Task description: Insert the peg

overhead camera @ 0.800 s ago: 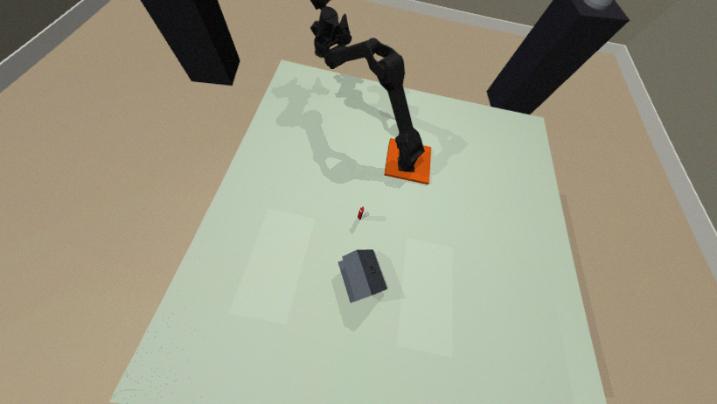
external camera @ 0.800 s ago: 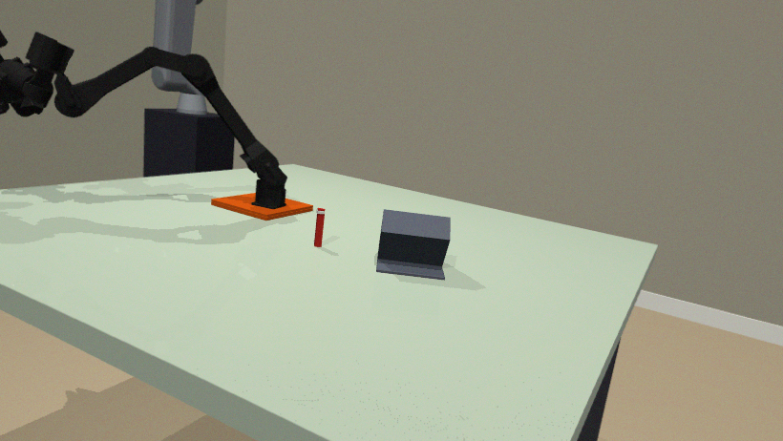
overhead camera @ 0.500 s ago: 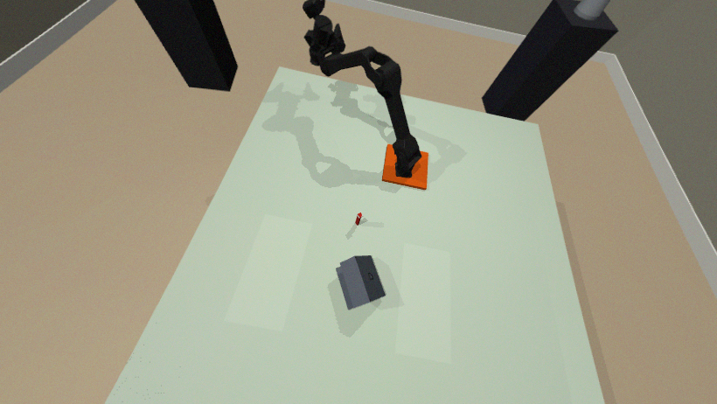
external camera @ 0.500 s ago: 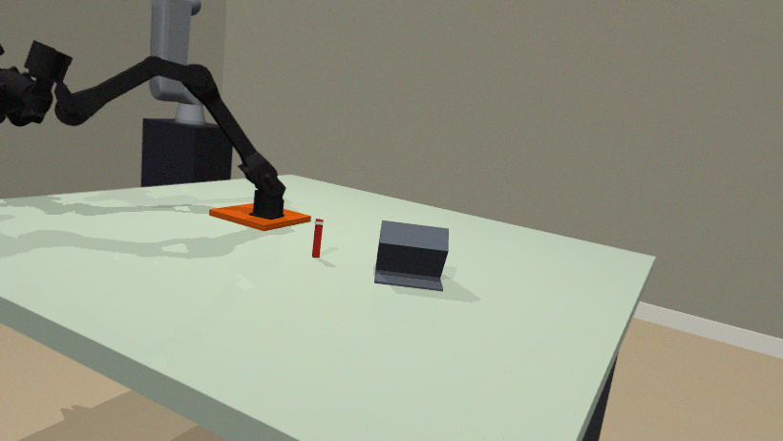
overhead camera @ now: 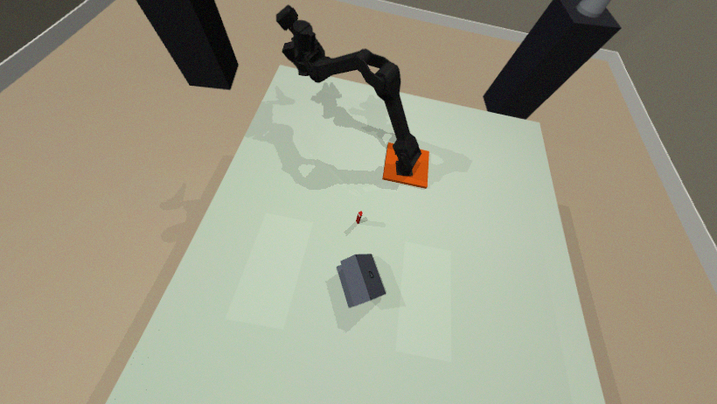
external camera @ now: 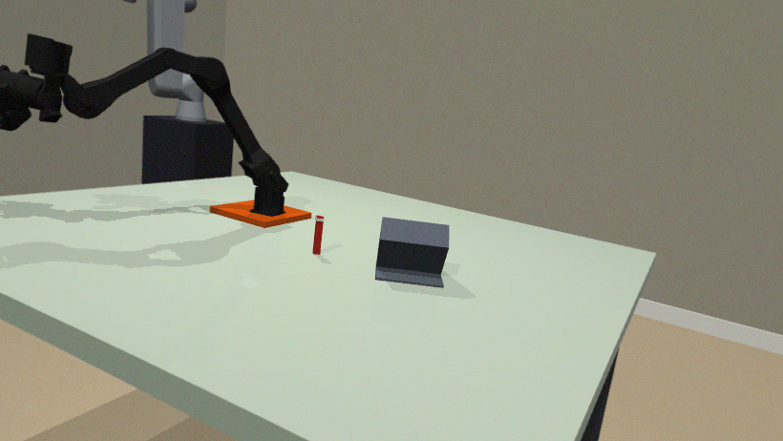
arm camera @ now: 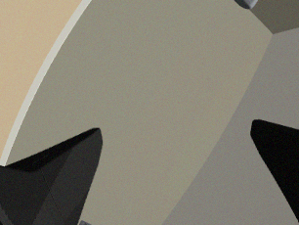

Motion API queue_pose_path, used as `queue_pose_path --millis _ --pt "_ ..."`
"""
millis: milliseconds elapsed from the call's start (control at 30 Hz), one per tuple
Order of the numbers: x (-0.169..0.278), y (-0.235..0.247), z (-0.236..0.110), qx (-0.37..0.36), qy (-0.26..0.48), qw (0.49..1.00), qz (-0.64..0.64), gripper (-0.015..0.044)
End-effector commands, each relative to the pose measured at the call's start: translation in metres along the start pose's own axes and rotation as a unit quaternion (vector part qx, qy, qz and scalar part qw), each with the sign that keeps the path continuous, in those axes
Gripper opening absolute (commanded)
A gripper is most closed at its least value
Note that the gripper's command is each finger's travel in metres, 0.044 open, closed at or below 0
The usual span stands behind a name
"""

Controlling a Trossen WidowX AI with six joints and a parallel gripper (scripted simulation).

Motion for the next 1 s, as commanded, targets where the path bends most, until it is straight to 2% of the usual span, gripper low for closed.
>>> queue_pose_path --millis 0,500,967 --pt "-0.023 -0.009 -0.023 0.009 -0.051 0.999 -0.004 0.044" --pt "-0.08 -0.033 -0.114 0.029 -0.2 0.979 -0.008 0.044" --pt "-0.117 -0.046 -0.21 0.037 -0.347 0.937 -0.029 0.044"
Point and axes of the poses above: the point midway between the two fingers, 35 mm back from their tips, its own z axis out along the fingers, its own y axis across the jaws, x = y × z, the point moved 3 cm from there along -z, back along the fingers, and after that the axes turned 1 degree about z, right-handed, at the moved point
